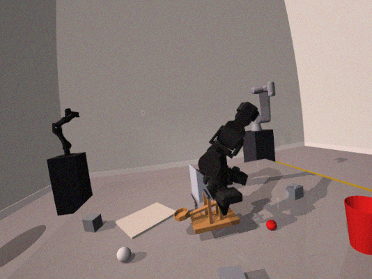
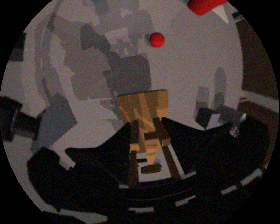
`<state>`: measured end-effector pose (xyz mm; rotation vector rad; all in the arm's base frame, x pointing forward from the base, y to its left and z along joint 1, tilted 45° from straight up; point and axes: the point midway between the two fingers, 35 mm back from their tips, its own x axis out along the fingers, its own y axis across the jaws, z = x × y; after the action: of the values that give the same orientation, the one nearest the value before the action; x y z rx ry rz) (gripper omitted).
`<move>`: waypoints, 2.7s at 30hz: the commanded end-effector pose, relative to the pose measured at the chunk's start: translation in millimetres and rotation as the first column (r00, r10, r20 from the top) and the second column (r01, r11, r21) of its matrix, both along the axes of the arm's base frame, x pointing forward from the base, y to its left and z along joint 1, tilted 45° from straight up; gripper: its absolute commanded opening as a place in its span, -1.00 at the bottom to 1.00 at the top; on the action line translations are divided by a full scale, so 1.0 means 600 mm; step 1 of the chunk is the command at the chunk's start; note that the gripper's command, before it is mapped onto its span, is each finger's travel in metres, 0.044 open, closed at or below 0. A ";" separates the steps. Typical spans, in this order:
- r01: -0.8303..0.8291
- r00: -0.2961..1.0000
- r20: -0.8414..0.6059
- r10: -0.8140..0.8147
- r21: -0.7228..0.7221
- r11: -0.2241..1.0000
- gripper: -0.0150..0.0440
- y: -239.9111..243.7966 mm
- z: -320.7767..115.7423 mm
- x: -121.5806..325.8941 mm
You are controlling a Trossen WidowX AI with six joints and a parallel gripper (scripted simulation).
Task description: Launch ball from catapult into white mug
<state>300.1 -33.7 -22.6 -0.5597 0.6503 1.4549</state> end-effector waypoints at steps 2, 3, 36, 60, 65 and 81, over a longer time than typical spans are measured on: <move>0.110 0.989 -0.093 -0.111 -0.016 0.994 -0.49 -0.007 0.006 0.006; 0.134 0.984 -0.117 -0.135 -0.018 0.991 -0.49 -0.007 0.005 0.006; 0.502 0.715 -0.487 -0.502 -0.142 0.853 -0.49 -0.005 -0.019 0.047; 0.491 0.722 -0.487 -0.492 -0.141 0.860 -0.49 0.040 -0.058 0.048; 0.491 0.722 -0.487 -0.492 -0.141 0.860 -0.49 0.040 -0.058 0.048; 0.491 0.721 -0.486 -0.494 -0.145 0.859 0.93 0.011 -0.033 0.052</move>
<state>327.3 -11.3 -54.4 0.0427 1.1363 1.0889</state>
